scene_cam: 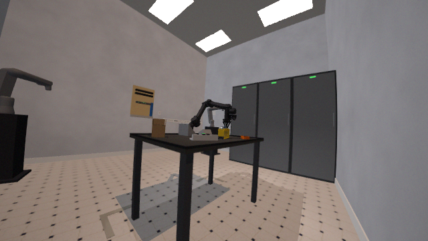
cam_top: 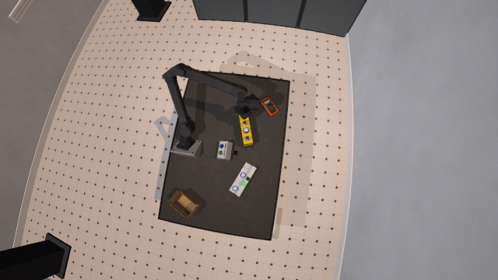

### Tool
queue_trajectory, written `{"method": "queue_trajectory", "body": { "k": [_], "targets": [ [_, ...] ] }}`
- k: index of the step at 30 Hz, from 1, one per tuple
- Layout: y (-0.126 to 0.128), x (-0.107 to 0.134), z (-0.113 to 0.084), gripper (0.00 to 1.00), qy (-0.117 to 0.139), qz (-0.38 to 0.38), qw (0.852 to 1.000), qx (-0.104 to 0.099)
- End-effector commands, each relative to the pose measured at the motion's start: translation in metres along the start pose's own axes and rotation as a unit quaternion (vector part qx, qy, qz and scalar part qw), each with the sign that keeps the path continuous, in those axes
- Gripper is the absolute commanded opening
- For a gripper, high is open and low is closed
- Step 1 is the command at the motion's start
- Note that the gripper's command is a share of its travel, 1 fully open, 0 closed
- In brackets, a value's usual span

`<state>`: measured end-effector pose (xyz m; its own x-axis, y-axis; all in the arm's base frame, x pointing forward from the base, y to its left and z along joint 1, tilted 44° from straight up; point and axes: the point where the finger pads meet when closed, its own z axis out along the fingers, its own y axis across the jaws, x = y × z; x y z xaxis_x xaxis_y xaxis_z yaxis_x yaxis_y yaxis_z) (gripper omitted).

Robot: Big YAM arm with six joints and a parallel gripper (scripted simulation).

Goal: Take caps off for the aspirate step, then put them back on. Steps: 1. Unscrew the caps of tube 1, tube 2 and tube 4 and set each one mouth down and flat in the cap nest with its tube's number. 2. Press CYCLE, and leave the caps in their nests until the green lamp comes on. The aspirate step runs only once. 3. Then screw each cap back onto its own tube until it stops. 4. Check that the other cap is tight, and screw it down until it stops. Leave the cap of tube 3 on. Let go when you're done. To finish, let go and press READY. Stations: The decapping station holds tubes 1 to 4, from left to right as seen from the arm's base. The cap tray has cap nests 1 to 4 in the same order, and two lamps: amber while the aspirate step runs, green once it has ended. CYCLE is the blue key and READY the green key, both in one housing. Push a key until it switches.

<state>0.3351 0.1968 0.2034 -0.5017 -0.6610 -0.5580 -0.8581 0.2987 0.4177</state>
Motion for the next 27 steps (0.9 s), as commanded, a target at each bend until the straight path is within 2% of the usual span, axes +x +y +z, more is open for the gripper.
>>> {"method": "queue_trajectory", "body": {
  "k": [1,5,6,20,21,27],
  "targets": [
    [0.0074,-0.0048,0.0019,0.49,0.004,-0.066,0.998,-0.009],
    [0.0076,-0.0032,0.0027,0.49,0.005,-0.064,0.998,-0.01],
    [0.001,-0.0076,-0.0051,0.0,-0.003,-0.062,0.998,0.002],
    [0.001,-0.0076,-0.0051,0.0,-0.003,-0.062,0.998,0.002],
    [0.0078,-0.0035,0.0024,0.0,0.005,-0.029,1.0,-0.01],
    [0.008,-0.0025,0.0031,0.0,0.007,0.122,0.993,-0.009]
  ]
}}
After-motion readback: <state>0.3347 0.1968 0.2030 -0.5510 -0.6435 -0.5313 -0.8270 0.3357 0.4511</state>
